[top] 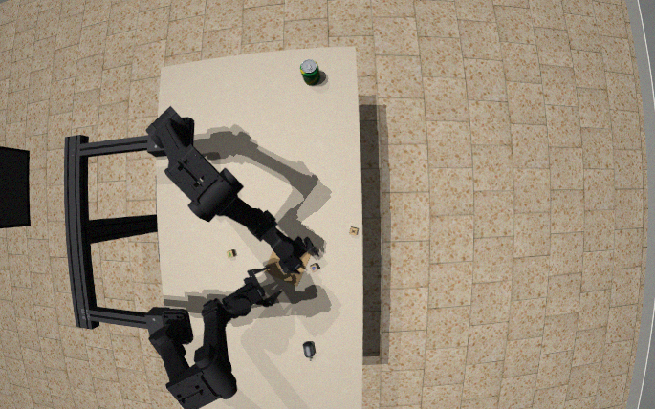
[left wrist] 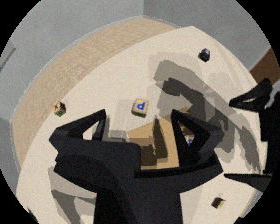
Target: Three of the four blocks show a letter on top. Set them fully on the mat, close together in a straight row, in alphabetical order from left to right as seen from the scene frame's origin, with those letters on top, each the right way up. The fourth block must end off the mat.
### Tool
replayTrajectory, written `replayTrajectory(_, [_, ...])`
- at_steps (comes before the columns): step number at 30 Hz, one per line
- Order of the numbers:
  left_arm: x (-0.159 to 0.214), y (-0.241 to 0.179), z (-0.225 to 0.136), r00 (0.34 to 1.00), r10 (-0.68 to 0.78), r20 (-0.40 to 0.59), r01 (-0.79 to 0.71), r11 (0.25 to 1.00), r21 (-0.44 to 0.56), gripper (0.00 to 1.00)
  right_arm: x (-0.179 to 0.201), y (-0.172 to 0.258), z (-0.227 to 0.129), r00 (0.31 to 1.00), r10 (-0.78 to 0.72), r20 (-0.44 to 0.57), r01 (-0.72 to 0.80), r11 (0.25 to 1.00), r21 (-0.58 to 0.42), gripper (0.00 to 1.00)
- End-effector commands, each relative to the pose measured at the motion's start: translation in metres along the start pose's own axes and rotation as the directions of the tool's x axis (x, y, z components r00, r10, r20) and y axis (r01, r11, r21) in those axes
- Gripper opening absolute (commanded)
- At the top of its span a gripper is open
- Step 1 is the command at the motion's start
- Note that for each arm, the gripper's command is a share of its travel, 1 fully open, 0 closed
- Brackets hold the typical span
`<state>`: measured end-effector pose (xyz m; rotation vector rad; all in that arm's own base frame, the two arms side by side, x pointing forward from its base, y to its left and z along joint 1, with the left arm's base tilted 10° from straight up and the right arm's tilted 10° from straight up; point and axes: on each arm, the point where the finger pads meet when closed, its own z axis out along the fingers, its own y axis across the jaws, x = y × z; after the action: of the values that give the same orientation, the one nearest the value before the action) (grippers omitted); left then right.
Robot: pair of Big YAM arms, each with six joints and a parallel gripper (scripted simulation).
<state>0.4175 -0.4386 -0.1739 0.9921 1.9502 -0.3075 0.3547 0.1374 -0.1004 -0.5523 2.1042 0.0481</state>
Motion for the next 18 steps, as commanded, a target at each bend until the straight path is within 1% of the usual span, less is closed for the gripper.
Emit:
replayTrajectory(1, [-0.03, 0.078, 0.007, 0.998, -0.047, 0.041, 0.051, 0.994, -0.098, 1.0, -0.002, 0.004, -0.003, 1.0, 0.0, 0.005, 0.0, 1.0, -0.013, 1.0])
replayTrajectory(2, [-0.03, 0.096, 0.007, 0.997, -0.062, 0.043, 0.067, 0.99, -0.122, 1.0, -0.002, 0.004, -0.003, 1.0, 0.0, 0.005, 0.0, 1.0, -0.013, 1.0])
replayTrajectory(4, [-0.027, 0.112, 0.005, 0.996, -0.077, 0.037, 0.082, 0.986, -0.143, 1.0, -0.002, 0.004, -0.003, 1.0, 0.0, 0.005, 0.0, 1.0, -0.013, 1.0])
replayTrajectory(6, [-0.027, 0.112, 0.005, 0.996, -0.077, 0.037, 0.082, 0.986, -0.143, 1.0, -0.002, 0.004, -0.003, 1.0, 0.0, 0.005, 0.0, 1.0, -0.013, 1.0])
replayTrajectory(9, [-0.03, 0.169, 0.004, 0.991, -0.123, 0.053, 0.132, 0.967, -0.218, 1.0, -0.002, 0.004, -0.003, 1.0, 0.0, 0.005, 0.0, 1.0, -0.013, 1.0])
replayTrajectory(10, [-0.03, 0.18, 0.003, 0.99, -0.132, 0.056, 0.141, 0.962, -0.232, 1.0, -0.002, 0.004, -0.003, 1.0, 0.0, 0.005, 0.0, 1.0, -0.013, 1.0])
replayTrajectory(14, [-0.024, 0.2, 0.004, 0.987, -0.15, 0.051, 0.158, 0.953, -0.258, 1.0, -0.002, 0.004, -0.003, 1.0, 0.0, 0.005, 0.0, 1.0, -0.013, 1.0])
replayTrajectory(16, [-0.017, 0.2, 0.006, 0.987, -0.153, 0.041, 0.158, 0.953, -0.259, 1.0, -0.002, 0.004, -0.003, 1.0, 0.0, 0.005, 0.0, 1.0, -0.013, 1.0])
replayTrajectory(18, [-0.019, 0.2, 0.003, 0.99, -0.137, 0.038, 0.143, 0.956, -0.258, 1.0, -0.006, 0.009, -0.002, 0.999, 0.034, 0.004, -0.034, 0.999, -0.024, 0.77])
